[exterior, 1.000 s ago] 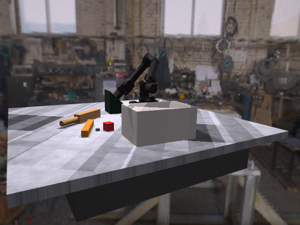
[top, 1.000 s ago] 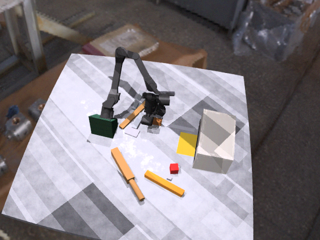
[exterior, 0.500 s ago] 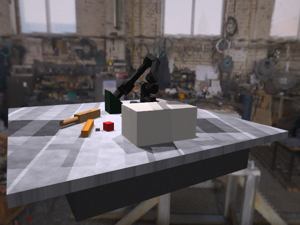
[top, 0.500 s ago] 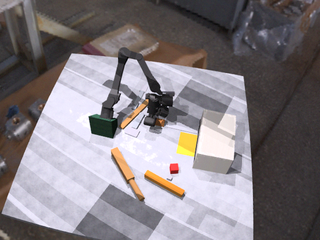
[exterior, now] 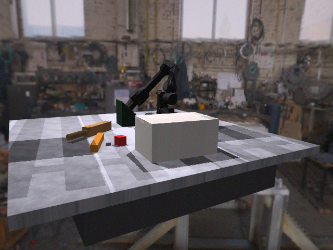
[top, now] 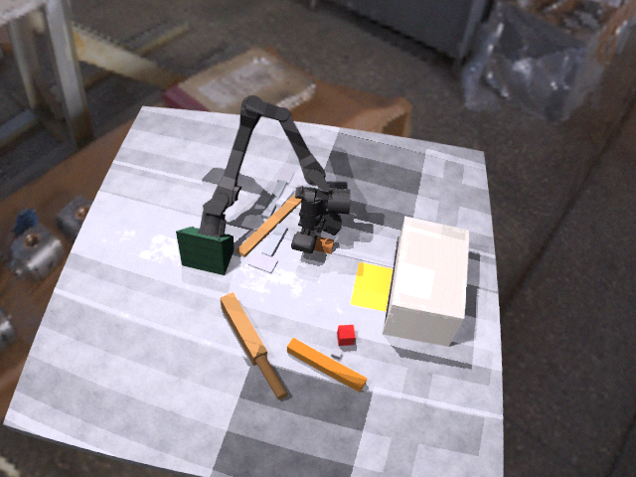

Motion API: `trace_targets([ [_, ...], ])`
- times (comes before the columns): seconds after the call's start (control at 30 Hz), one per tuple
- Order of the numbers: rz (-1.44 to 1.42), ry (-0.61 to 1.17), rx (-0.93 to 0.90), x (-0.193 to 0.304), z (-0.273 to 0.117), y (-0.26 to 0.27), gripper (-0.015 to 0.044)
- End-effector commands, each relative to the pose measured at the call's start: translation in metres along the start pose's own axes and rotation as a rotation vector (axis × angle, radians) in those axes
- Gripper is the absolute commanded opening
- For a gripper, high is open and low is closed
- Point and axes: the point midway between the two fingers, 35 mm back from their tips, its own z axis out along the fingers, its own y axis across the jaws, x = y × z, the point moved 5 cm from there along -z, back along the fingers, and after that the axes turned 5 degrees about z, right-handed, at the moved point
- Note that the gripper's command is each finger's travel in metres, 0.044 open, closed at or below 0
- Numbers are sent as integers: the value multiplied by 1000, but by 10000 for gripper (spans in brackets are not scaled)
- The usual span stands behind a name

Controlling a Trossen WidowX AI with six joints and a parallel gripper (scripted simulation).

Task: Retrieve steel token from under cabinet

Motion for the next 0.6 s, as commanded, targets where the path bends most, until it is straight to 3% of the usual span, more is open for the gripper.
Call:
trace_targets([
  [0.0, 5, 0, -2, -7, 0, 1, 0],
  [0.57, 8, -1, -2, -26, -1, 2, 0],
])
